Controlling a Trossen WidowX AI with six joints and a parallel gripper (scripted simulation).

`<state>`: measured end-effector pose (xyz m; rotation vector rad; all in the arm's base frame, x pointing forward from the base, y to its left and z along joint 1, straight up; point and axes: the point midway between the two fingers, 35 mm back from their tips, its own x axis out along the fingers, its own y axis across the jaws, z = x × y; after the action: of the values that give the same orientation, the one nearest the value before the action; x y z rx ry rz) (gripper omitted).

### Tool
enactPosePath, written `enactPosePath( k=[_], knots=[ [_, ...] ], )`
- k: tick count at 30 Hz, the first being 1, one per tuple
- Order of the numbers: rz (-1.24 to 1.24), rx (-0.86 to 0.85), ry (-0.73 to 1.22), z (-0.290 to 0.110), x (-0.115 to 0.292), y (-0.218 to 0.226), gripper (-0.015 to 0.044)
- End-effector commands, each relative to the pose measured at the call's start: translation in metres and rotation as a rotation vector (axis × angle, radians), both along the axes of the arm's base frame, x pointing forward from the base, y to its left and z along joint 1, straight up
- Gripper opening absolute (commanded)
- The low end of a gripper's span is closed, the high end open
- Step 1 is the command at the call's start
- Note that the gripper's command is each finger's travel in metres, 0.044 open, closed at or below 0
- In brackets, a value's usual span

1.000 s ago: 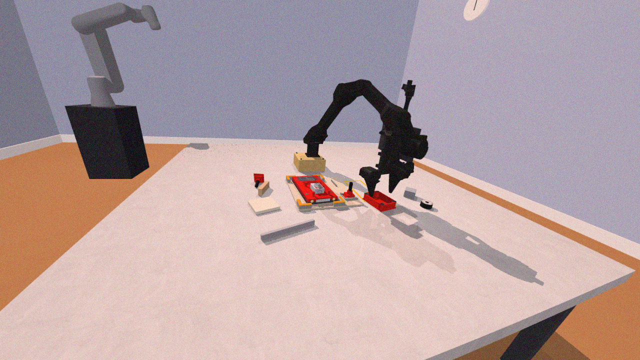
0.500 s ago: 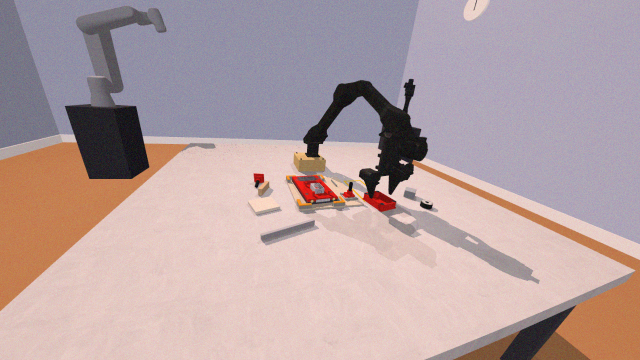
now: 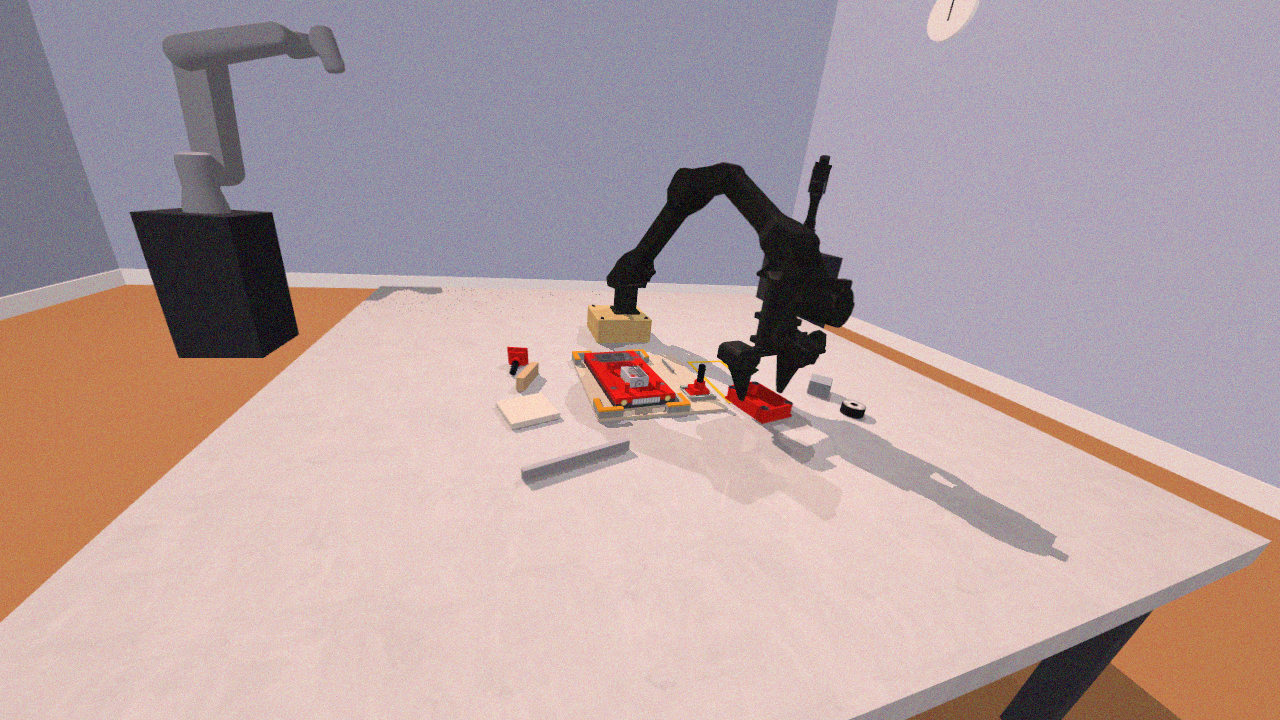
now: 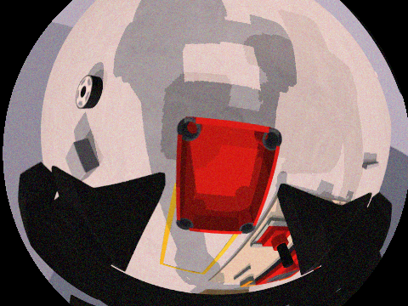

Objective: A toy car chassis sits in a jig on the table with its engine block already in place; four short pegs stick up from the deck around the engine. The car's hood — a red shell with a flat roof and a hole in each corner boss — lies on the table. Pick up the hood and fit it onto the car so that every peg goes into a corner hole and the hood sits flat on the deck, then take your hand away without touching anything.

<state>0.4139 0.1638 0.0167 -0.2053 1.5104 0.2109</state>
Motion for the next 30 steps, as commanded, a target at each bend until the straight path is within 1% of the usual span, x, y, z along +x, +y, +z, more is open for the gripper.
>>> enactPosePath(
  k=[1, 12, 16, 25, 30],
  knots=[
    [-0.001, 0.000, 0.010, -0.0055, -0.0017, -0.0002, 0.0440],
    [-0.001, 0.000, 0.010, -0.0092, -0.0016, -0.0002, 0.0440],
    [0.000, -0.001, 0.002, -0.0056, -0.0002, -0.0001, 0.0335],
    [0.000, -0.001, 0.002, -0.0056, -0.0002, -0.0001, 0.0275],
    [0.000, 0.000, 0.002, -0.0026, -0.0004, -0.0001, 0.0144]
  ],
)
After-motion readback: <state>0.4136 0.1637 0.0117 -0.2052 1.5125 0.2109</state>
